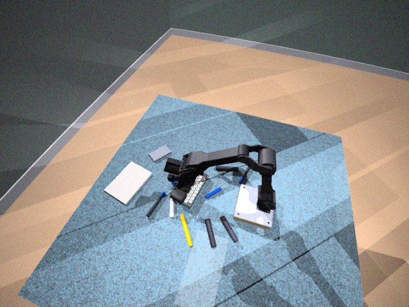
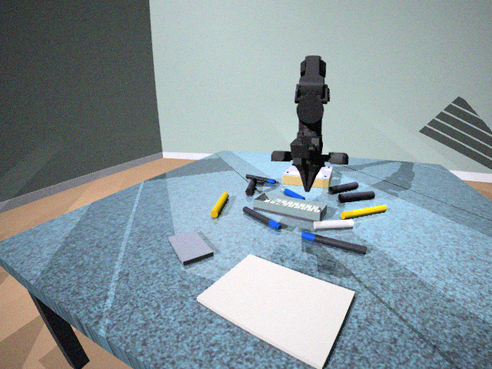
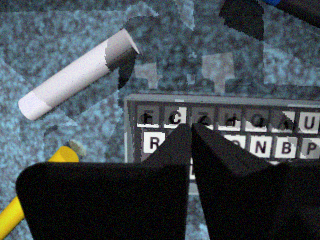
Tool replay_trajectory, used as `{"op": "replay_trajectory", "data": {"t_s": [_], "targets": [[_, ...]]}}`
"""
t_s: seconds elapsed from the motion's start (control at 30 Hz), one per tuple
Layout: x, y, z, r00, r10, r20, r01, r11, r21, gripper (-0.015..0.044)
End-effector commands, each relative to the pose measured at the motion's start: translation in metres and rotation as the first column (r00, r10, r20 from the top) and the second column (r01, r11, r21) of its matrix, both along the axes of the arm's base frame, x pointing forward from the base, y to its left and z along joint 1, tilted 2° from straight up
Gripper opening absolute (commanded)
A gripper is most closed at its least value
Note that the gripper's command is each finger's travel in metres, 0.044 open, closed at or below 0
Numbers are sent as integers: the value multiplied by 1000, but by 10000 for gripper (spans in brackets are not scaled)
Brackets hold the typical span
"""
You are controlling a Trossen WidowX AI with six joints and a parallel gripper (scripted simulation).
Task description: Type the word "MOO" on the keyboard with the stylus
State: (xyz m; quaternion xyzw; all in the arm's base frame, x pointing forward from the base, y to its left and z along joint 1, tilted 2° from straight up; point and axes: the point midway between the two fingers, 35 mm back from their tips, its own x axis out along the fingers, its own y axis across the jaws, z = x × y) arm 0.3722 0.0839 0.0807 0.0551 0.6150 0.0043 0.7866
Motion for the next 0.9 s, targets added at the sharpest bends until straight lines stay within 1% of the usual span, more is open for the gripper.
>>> {"op": "replay_trajectory", "data": {"t_s": [0.0, 0.33, 0.4, 0.5, 0.53, 0.87], "targets": [[-14, 10, -30, 979, -18, -201, 11, 999, -35, 0], [-15, 10, -31, 977, -19, -212, 11, 999, -38, 0], [-15, -1, -32, 977, -19, -212, 11, 999, -39, 0], [-19, -44, -34, 977, -20, -212, 11, 999, -43, 0], [-20, -52, -34, 977, -20, -212, 11, 999, -44, 0], [-21, -54, -34, 977, -21, -212, 11, 999, -44, 0]]}}
